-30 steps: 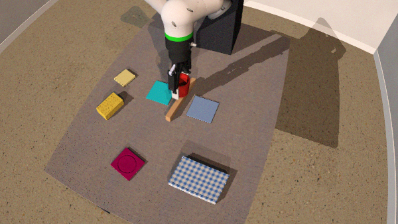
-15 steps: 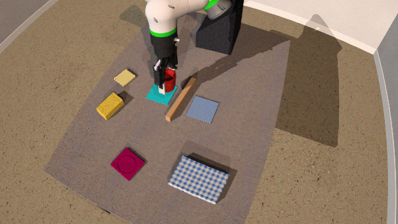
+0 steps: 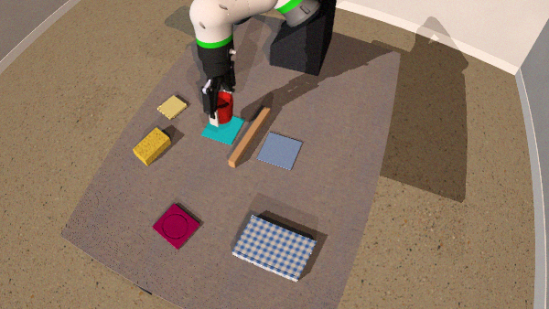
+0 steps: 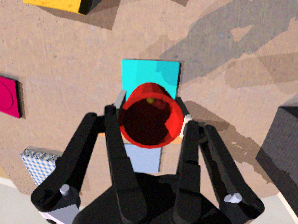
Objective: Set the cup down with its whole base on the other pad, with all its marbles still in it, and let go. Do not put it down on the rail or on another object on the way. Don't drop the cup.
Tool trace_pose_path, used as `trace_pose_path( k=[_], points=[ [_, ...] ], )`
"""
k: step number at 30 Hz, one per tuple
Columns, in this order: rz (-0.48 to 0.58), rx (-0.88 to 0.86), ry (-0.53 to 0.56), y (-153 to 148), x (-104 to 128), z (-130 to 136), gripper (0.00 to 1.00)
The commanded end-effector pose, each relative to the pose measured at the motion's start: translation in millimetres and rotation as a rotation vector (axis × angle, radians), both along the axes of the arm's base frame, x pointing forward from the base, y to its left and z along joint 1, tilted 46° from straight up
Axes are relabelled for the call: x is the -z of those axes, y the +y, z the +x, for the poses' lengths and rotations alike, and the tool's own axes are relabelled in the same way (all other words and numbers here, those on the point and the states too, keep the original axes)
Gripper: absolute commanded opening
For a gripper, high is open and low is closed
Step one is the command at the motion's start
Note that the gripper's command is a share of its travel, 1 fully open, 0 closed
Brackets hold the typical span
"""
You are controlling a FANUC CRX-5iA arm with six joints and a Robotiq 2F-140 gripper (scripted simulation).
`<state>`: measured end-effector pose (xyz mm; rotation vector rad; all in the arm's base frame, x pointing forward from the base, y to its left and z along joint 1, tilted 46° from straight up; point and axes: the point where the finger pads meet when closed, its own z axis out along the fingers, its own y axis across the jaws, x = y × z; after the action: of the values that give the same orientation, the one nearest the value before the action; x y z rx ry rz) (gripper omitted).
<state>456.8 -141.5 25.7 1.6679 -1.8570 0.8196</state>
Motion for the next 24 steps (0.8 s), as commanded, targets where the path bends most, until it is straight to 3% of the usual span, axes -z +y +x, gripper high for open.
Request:
trace_pose_path(
  k=[1, 24],
  points=[
    [0.0, 0.0, 0.0, -1, -1, 0, 0.49],
    [0.0, 0.0, 0.0, -11, 7, 0, 0.49]
  ],
)
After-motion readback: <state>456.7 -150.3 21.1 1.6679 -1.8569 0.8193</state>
